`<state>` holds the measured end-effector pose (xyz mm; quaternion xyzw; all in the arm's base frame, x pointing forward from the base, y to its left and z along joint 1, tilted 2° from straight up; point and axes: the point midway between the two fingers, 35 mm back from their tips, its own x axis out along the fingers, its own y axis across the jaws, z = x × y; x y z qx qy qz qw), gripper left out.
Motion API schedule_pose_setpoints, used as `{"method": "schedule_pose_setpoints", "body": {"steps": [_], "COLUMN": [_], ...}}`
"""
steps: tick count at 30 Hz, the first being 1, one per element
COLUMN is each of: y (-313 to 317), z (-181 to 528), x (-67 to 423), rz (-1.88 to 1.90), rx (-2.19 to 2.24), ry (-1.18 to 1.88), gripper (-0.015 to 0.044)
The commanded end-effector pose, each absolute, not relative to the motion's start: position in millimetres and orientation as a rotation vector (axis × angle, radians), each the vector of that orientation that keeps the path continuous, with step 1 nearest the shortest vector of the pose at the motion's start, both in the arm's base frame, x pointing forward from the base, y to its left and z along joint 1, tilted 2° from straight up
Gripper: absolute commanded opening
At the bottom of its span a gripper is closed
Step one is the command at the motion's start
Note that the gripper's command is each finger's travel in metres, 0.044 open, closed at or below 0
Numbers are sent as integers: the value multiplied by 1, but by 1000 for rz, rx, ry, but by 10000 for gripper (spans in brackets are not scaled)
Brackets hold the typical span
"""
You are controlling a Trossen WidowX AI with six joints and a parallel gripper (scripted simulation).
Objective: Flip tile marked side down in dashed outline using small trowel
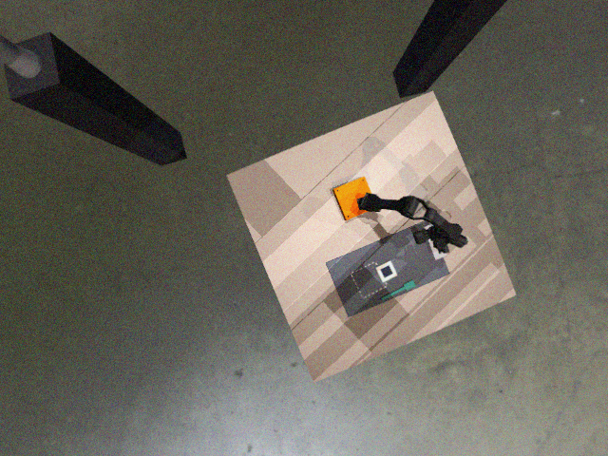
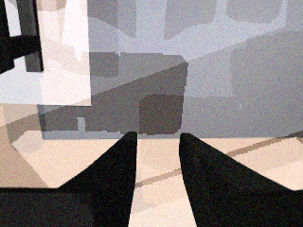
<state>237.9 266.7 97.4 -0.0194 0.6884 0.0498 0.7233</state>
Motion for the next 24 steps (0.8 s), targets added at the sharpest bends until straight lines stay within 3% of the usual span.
{"method": "schedule_pose_setpoints", "body": {"steps": [1, 13, 17, 24], "y": [258, 262, 262, 262], "z": [97, 98, 98, 98], "x": [236, 237, 237, 237], "rz": [117, 111, 111, 111], "rx": [-46, -44, -45, -45], "ry": [1524, 1520, 1520, 1520], "gripper": [100, 100, 0, 0]}}
